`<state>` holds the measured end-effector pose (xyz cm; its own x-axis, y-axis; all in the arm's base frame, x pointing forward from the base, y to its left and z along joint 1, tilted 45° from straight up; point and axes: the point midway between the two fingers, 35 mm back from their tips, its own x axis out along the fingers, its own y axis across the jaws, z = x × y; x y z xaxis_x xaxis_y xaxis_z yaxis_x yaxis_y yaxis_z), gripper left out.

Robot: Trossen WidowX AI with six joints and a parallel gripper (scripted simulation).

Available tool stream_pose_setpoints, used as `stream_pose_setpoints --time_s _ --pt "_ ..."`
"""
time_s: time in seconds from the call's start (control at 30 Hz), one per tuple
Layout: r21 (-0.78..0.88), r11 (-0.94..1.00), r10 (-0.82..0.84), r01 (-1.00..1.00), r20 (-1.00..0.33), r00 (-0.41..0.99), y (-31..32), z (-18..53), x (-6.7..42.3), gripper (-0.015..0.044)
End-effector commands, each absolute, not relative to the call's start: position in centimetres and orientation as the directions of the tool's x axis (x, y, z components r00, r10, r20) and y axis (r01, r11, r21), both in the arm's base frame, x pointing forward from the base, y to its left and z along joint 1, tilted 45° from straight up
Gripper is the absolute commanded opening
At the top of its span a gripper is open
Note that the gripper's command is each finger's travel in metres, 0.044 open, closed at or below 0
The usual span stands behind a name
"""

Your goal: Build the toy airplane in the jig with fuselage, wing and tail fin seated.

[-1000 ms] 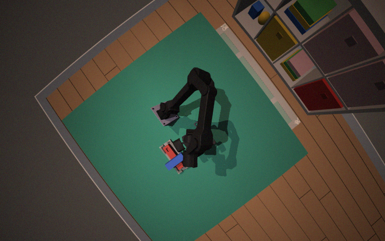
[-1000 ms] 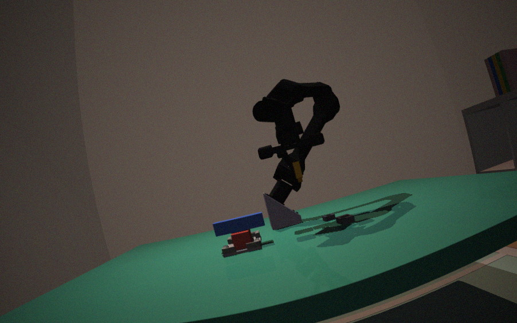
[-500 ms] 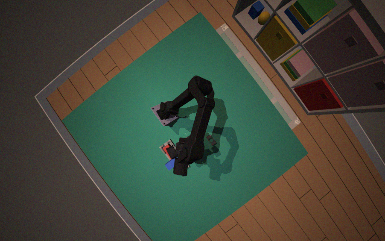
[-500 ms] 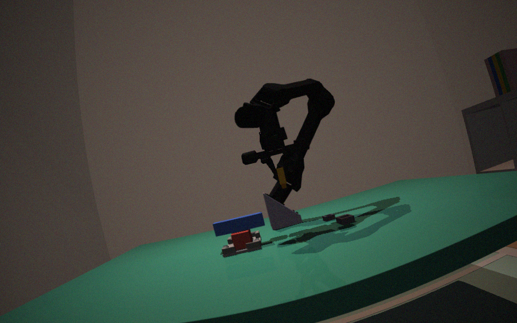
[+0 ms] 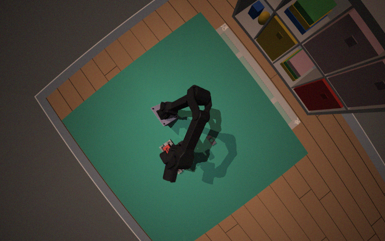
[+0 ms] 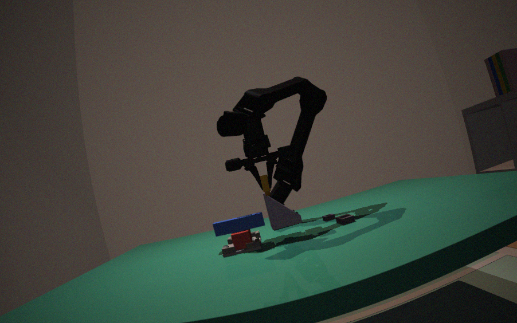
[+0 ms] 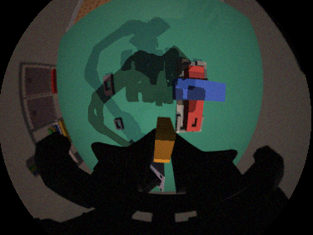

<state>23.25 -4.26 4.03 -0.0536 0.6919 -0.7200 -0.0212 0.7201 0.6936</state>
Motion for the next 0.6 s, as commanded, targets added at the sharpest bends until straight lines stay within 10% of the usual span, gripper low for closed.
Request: stream_pose_setpoints --time_s 0.0,0.57 --pt "0.692 0.721 0.690 -0.027 -0.721 -0.065 -5.0 2.7 23.2 0.0000" --pt "0.695 0.714 0.690 -0.084 -0.719 -0.086 -7.6 -2.1 22.6 0.0000"
